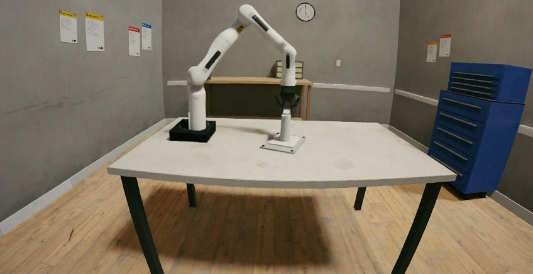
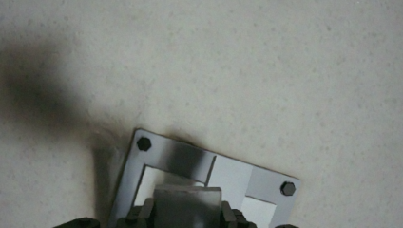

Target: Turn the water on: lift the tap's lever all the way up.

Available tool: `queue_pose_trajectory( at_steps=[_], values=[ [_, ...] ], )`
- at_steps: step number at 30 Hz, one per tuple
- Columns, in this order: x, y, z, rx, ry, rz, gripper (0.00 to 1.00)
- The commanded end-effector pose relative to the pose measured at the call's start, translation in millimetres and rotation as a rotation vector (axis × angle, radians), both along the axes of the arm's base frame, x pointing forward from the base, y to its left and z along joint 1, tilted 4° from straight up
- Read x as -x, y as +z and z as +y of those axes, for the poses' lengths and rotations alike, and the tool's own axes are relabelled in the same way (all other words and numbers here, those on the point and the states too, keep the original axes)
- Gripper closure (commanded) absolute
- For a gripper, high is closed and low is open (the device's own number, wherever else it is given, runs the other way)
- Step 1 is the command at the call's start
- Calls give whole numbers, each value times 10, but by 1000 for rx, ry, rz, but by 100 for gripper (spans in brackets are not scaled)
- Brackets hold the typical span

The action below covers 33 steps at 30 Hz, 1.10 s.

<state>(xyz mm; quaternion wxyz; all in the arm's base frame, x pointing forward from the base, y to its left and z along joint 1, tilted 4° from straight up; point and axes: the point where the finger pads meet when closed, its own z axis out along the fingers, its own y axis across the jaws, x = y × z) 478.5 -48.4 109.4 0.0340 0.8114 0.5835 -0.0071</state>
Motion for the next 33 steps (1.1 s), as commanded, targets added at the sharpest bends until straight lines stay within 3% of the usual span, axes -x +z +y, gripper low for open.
queue_pose_trajectory(
  at_steps=[1,33],
  values=[
    [-3,5,0,0,0,-1,90],
    [0,36,-3,0,0,-1,90]
  ],
)
